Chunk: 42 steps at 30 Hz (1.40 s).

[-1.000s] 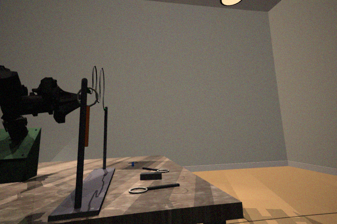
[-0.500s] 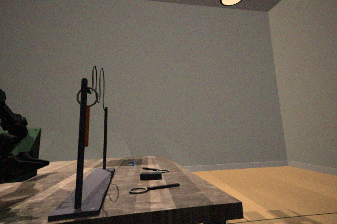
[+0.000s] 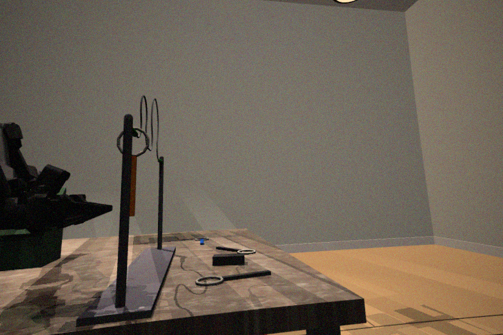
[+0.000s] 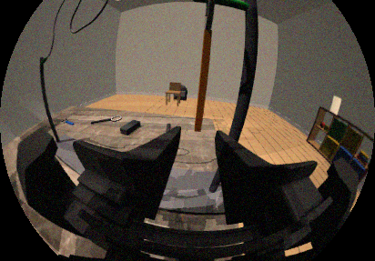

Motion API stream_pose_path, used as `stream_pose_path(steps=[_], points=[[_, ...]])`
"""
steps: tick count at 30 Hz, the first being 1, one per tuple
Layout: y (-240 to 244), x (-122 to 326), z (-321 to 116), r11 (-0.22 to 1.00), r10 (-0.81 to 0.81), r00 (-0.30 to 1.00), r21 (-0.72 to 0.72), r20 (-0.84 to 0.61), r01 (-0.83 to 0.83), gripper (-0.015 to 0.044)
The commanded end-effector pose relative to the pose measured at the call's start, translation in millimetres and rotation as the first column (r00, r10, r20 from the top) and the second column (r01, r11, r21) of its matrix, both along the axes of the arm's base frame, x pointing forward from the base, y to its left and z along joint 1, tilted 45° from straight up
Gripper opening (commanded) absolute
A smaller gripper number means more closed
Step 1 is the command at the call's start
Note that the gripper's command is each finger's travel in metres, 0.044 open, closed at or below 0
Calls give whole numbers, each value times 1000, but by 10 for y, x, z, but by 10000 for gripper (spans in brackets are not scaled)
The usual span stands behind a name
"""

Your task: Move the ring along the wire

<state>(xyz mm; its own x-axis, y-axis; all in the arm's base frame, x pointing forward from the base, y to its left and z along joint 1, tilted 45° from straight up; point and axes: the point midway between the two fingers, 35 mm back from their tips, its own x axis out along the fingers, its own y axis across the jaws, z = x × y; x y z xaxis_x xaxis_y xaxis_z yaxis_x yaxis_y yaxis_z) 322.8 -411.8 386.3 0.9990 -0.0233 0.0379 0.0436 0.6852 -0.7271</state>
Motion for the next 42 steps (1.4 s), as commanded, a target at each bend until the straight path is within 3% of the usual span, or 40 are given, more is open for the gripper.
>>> stream_pose_path(steps=[1, 42], points=[[-6, 25, 18, 1000, -5, 1000, -6, 1, 5, 160], [-26, 681, 57, 1000, -5, 1000, -4, 7, 5, 160]])
